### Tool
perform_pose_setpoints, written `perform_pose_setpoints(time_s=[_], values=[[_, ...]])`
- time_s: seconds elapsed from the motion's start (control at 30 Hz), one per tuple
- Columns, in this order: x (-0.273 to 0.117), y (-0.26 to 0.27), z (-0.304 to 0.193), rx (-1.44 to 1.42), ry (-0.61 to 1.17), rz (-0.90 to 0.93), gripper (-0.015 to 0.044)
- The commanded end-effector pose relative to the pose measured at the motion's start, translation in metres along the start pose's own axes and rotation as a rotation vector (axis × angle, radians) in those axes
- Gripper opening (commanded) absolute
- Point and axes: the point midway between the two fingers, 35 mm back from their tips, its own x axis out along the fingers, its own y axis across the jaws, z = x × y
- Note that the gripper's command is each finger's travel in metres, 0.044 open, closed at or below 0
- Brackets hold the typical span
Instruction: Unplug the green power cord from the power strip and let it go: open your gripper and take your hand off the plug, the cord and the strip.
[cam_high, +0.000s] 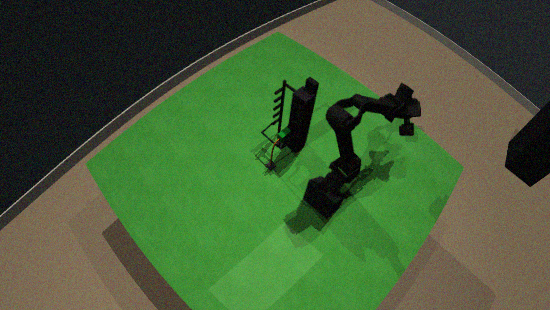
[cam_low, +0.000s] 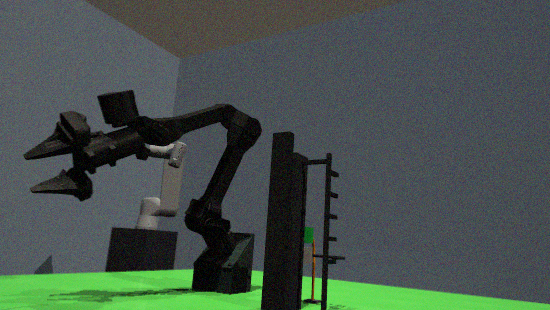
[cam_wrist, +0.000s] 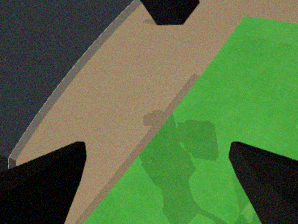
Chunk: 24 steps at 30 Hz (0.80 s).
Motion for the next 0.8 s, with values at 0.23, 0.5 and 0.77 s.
perform_pose_setpoints(time_s=[0.23, 0.5, 0.77], values=[[0.013, 0.008, -0.026, -0.063, 0.116, 0.013, 0.0190], [0.026, 0.025, -0.077, -0.187, 0.310, 0.061, 0.0160], [0.027, 0.046, -0.134, -0.332, 0.500, 0.143, 0.0160]])
